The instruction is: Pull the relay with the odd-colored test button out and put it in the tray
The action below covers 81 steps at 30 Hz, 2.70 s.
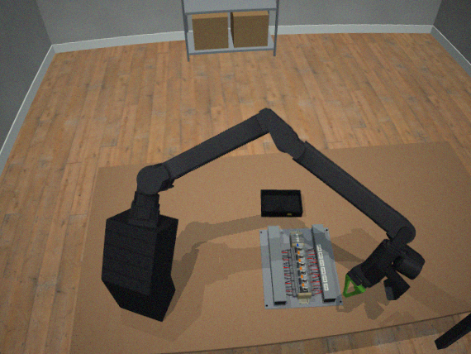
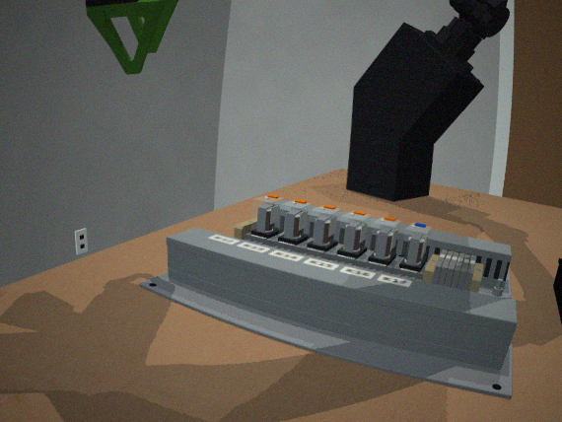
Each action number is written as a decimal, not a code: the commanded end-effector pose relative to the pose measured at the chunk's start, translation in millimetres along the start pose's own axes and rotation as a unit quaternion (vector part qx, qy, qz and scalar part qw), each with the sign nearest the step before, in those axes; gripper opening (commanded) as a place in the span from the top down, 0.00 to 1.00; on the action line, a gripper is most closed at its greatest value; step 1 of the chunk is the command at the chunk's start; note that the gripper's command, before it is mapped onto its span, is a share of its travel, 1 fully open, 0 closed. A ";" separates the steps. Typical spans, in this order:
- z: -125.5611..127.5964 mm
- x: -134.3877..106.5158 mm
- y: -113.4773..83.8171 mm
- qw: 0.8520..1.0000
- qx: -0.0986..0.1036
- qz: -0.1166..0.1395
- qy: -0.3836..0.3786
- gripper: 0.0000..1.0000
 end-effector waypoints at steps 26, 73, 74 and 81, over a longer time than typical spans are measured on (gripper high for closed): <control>2.1 6.6 -21.3 1.000 0.013 -0.016 0.002 0.41; 12.7 -8.7 -19.0 0.998 0.021 -0.022 -0.062 0.41; 13.3 -9.6 -18.6 0.997 0.022 -0.022 -0.068 0.41; 13.6 -11.7 -17.2 0.994 0.029 -0.025 -0.100 0.41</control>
Point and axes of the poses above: the point where the finger pads meet when closed, its own y axis out along the fingers, its own z axis across the jaws, x = y × z, the point moved 1 cm from there along -y, back along the fingers, and after that the axes turned 5 degrees about y, right-handed, at the moved point
